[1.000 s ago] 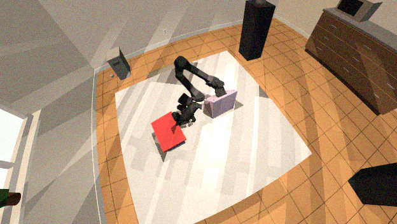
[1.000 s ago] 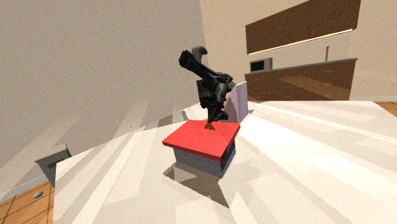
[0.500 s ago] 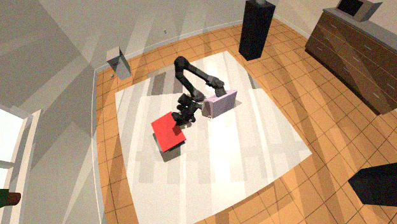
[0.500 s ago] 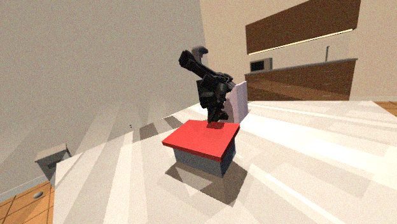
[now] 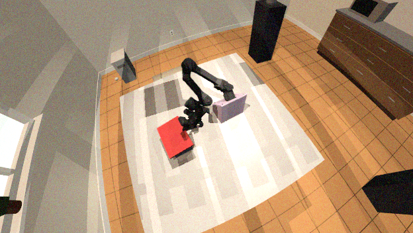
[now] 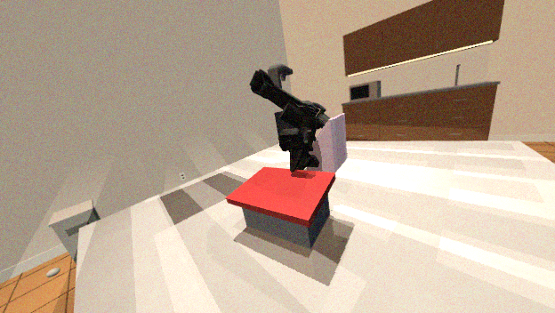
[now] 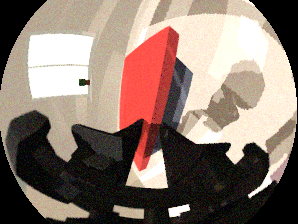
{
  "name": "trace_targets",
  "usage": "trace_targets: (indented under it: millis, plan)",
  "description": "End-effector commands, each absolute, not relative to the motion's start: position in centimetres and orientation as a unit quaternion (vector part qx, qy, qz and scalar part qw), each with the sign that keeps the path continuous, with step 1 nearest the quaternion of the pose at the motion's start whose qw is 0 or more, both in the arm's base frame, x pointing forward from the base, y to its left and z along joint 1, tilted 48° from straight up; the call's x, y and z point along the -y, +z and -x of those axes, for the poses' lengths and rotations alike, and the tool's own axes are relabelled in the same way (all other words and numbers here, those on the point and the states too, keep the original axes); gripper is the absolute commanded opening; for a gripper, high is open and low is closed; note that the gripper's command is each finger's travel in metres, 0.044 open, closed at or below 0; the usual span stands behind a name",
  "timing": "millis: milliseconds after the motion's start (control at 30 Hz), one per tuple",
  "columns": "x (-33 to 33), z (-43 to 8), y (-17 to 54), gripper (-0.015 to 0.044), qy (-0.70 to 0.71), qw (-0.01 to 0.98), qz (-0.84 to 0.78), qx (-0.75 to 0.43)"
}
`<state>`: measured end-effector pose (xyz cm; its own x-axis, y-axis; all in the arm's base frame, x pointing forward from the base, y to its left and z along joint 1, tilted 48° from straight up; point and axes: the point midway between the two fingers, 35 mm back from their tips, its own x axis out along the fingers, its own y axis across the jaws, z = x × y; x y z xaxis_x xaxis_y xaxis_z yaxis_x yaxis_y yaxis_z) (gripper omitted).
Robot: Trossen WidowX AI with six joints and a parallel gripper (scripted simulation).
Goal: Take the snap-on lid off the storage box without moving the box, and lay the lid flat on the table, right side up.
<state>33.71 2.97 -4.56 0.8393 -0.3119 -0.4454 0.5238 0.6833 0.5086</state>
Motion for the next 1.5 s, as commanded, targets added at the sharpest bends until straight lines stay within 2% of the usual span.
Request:
trace_targets:
  millis: [0, 1467]
  plan:
    - [-3.3, -33.7, -4.3, 0.0000, -0.233, 0.902, -0.324, -0.164]
    - [-7.9, -34.8, -0.4, 0.0000, -0.232, 0.902, -0.325, -0.163]
